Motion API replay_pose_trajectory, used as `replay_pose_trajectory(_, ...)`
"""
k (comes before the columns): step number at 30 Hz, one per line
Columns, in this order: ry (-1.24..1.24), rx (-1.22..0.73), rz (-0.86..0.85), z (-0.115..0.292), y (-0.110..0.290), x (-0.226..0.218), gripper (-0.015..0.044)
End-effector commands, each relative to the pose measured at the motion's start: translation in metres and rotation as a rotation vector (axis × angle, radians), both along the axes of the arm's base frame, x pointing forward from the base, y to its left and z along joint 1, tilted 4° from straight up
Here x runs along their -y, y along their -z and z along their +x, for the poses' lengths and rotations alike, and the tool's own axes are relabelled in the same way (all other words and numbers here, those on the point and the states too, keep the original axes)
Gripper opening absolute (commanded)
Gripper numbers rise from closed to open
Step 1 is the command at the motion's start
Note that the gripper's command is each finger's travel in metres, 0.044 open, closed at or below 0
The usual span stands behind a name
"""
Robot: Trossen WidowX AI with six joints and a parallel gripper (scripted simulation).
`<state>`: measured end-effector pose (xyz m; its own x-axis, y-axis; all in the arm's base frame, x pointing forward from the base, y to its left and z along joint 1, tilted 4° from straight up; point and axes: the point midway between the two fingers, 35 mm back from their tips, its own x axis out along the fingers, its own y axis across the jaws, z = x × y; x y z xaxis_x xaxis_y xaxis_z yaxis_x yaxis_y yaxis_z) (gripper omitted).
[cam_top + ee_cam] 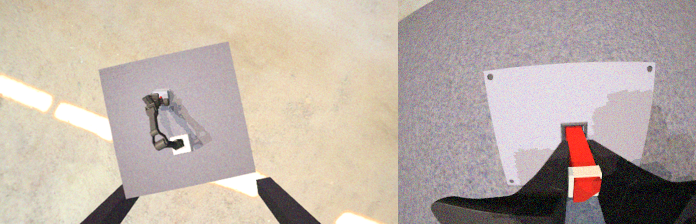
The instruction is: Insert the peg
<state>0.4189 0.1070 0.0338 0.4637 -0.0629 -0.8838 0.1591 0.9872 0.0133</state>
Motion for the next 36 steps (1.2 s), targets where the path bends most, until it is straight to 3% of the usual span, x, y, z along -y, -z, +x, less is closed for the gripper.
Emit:
replay_pose_trajectory(1,0.000,0.000,0.000,0.000,0.000,0.000,0.0131)
replay_pose_trajectory(13,-0.001,-0.001,0.000,-0.002,-0.004,-0.001,0.0440)
replay_pose_trajectory(36,-0.006,-0.007,0.000,-0.019,-0.046,-0.006,0.0440)
